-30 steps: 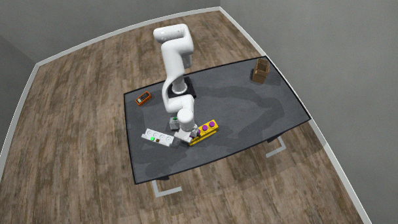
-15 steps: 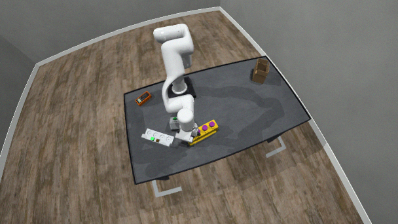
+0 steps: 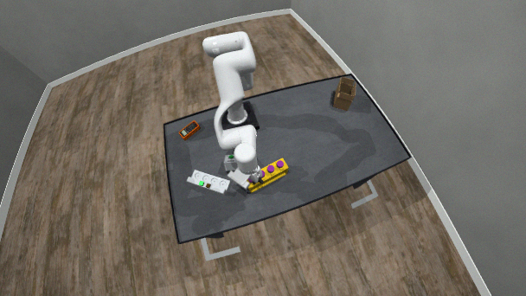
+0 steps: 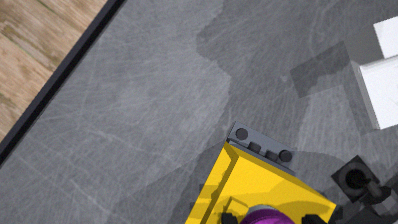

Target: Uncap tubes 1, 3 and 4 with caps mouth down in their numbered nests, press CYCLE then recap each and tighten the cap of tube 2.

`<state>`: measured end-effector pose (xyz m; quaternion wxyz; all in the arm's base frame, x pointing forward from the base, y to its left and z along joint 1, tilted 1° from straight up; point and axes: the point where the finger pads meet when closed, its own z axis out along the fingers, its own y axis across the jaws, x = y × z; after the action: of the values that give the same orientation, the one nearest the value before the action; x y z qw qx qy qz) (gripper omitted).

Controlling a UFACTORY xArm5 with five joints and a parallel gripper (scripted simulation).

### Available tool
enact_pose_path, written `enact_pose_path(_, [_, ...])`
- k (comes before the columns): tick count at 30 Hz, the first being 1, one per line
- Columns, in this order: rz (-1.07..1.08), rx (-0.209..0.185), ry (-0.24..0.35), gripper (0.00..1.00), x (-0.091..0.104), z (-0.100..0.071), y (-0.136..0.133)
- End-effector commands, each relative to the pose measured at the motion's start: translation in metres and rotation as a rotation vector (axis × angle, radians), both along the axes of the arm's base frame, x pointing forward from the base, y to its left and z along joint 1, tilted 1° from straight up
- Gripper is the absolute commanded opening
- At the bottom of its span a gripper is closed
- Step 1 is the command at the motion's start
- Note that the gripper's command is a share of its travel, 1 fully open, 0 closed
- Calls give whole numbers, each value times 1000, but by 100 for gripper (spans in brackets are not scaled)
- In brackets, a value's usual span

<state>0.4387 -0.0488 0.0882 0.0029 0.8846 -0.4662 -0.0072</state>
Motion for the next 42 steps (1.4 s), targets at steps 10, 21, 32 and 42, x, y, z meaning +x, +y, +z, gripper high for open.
enact_pose_path(10, [-622, -6, -2, 0, 1, 1, 0])
enact_pose_path(21, [-1072, -12, 0, 0, 1, 0, 0])
enact_pose_path(32, [-1243, -14, 1, 46, 1, 0, 0])
enact_pose_path(42, [-1243, -14, 1, 46, 1, 0, 0])
